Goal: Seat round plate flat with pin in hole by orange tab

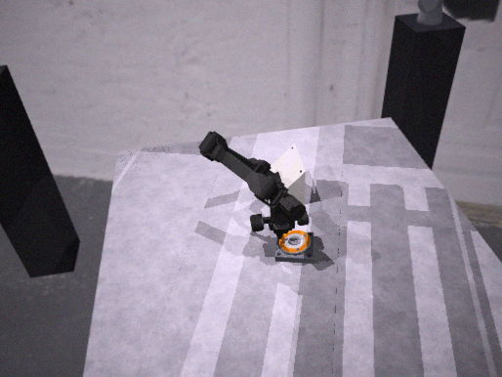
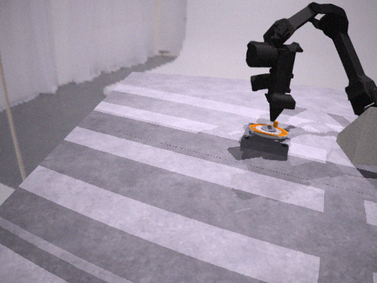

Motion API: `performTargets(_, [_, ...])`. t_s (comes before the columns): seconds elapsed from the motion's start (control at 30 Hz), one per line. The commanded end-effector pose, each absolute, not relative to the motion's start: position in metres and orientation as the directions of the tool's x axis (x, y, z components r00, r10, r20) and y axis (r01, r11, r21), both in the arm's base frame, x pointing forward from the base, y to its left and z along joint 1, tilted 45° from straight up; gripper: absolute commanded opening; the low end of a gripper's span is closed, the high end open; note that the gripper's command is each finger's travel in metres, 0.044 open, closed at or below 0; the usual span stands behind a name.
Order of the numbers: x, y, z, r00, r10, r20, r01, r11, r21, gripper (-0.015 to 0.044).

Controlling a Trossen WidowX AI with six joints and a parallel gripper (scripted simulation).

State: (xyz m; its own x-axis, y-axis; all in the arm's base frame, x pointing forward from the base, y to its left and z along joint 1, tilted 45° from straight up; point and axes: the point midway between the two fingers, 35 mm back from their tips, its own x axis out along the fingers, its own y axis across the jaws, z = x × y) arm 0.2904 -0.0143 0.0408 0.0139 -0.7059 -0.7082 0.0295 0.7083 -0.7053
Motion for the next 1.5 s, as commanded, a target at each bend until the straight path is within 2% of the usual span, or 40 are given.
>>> performTargets(0.0, [0.283,-0.014,0.037,-0.003,-0.703,-0.711,0.019,0.711,-0.703,0.0000])
performTargets(1.47, [0.266,-0.004,0.027,-0.004,-0.703,-0.712,0.018,0.711,-0.703,0.0000])
